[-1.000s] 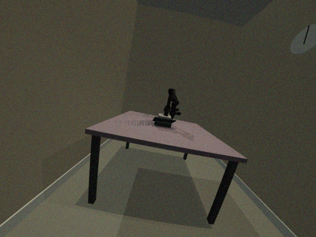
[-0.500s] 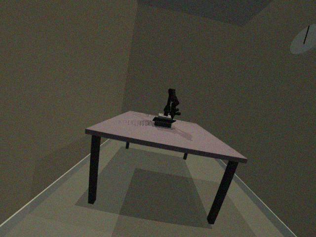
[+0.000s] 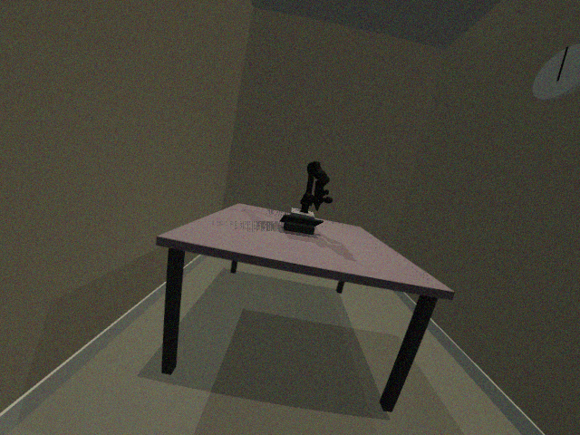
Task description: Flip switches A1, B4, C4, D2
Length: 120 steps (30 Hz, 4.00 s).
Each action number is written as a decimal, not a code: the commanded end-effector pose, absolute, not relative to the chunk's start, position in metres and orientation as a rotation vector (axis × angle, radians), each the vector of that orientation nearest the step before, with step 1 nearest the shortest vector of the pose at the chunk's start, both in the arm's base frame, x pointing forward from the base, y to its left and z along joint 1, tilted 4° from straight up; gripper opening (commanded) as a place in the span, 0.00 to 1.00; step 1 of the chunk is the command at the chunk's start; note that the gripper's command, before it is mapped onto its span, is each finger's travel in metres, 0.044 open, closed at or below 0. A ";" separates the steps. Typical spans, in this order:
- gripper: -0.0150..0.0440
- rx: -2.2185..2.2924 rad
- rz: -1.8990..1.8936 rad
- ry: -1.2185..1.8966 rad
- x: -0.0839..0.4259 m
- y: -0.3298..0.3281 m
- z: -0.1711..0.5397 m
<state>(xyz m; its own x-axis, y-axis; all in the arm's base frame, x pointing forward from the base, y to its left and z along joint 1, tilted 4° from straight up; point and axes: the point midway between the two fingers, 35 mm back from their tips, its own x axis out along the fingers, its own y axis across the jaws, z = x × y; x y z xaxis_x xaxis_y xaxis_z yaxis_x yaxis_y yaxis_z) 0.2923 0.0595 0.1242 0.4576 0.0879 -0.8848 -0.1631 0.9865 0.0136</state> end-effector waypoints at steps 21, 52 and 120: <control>0.25 -0.086 0.146 1.120 0.281 -0.011 0.076; 0.25 -0.086 0.146 1.119 0.292 -0.009 0.055; 0.25 -0.085 0.146 1.095 0.257 -0.016 0.104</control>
